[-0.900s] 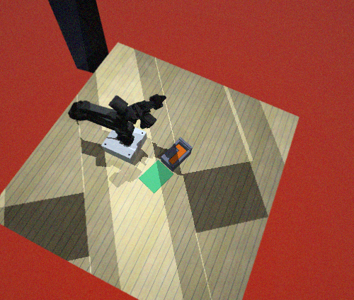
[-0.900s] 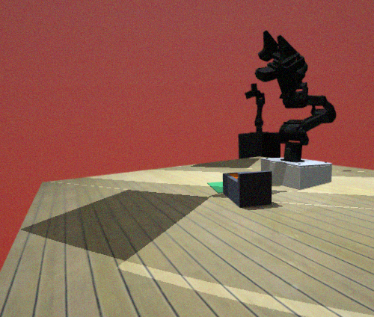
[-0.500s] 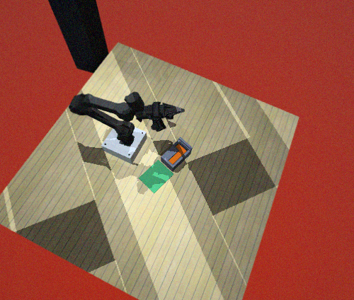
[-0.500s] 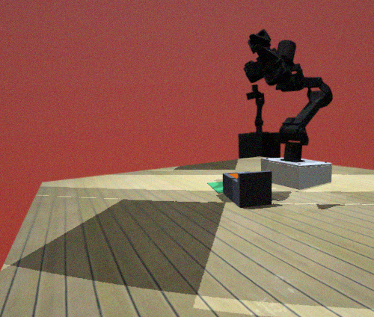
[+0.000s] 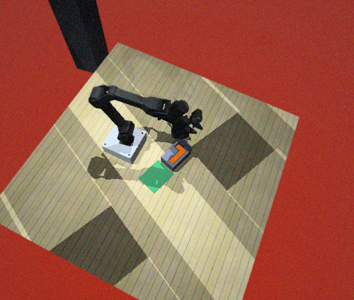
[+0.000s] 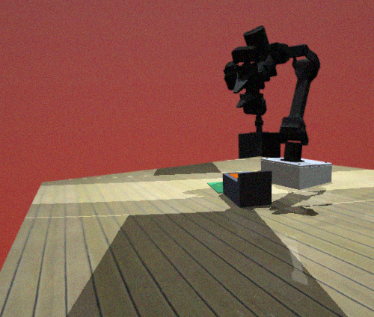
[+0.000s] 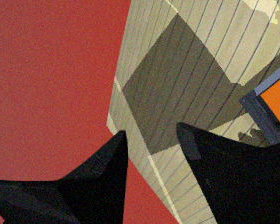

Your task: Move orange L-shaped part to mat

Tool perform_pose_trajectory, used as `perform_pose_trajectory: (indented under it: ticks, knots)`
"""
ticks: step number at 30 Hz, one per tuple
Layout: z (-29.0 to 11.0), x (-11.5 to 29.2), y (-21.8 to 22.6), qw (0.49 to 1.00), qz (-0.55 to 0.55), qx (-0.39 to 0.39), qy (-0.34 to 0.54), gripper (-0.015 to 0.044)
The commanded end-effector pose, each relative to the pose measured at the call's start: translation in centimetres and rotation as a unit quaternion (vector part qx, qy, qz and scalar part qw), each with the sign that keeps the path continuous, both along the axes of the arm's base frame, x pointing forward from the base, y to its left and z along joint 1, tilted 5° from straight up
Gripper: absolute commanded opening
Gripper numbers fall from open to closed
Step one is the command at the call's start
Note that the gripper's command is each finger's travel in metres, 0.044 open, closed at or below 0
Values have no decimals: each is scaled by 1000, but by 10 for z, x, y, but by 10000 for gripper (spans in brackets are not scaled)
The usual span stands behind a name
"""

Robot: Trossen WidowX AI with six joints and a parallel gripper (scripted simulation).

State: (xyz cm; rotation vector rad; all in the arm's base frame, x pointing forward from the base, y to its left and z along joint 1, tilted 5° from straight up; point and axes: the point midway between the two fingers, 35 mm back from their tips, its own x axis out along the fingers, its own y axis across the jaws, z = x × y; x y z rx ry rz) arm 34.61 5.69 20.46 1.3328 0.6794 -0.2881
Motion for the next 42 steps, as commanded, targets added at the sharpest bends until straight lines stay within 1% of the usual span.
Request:
perform_pose_trajectory:
  ticks: [1, 4, 7, 9, 10, 20, 23, 27, 42]
  knots:
    - [-63, -4, 9, 958, 153, -152, 187, 180]
    - [-87, -13, 11, 911, 239, -198, 271, 180]
    - [-104, -24, 13, 858, 316, -224, 337, 180]
    - [-110, -29, 14, 832, 350, -230, 363, 180]
    - [-110, -29, 14, 829, 354, -231, 367, 180]
    - [-113, -29, 14, 829, 354, -231, 367, 180]
    - [-135, -28, 15, 829, 354, -231, 367, 180]
    - [-182, -31, 18, 829, 354, -231, 367, 180]
    - [-198, -32, 19, 829, 354, -231, 367, 180]
